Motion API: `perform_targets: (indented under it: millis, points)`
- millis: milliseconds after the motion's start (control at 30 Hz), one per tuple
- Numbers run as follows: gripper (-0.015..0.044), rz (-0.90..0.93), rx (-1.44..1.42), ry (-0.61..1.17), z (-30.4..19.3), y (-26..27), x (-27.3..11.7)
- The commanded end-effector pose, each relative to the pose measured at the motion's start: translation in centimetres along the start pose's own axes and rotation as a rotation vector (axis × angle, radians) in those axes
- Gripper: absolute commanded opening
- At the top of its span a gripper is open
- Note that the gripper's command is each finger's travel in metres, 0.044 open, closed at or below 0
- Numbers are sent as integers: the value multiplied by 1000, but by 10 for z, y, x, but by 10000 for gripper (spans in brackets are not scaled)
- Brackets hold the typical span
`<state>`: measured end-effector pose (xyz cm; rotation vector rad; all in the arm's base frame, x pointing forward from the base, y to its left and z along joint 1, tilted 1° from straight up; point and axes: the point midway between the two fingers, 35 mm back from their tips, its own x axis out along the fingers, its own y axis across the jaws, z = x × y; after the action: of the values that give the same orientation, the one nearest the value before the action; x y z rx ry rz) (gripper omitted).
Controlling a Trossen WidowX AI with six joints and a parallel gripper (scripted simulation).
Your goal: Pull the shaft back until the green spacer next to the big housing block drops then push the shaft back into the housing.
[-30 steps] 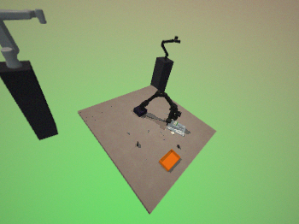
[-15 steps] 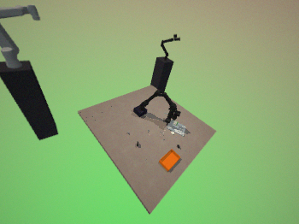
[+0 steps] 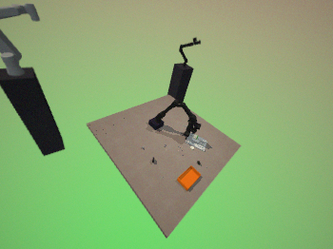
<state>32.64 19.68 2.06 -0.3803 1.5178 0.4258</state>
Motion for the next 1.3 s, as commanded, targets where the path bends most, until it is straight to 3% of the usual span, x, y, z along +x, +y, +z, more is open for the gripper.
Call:
perform_targets:
  millis: [0, 1267]
  points:
    - [0, -2, -2, 2, -1, 0, 0]
    - [0, -2, -2, 2, -4, 0, 0]
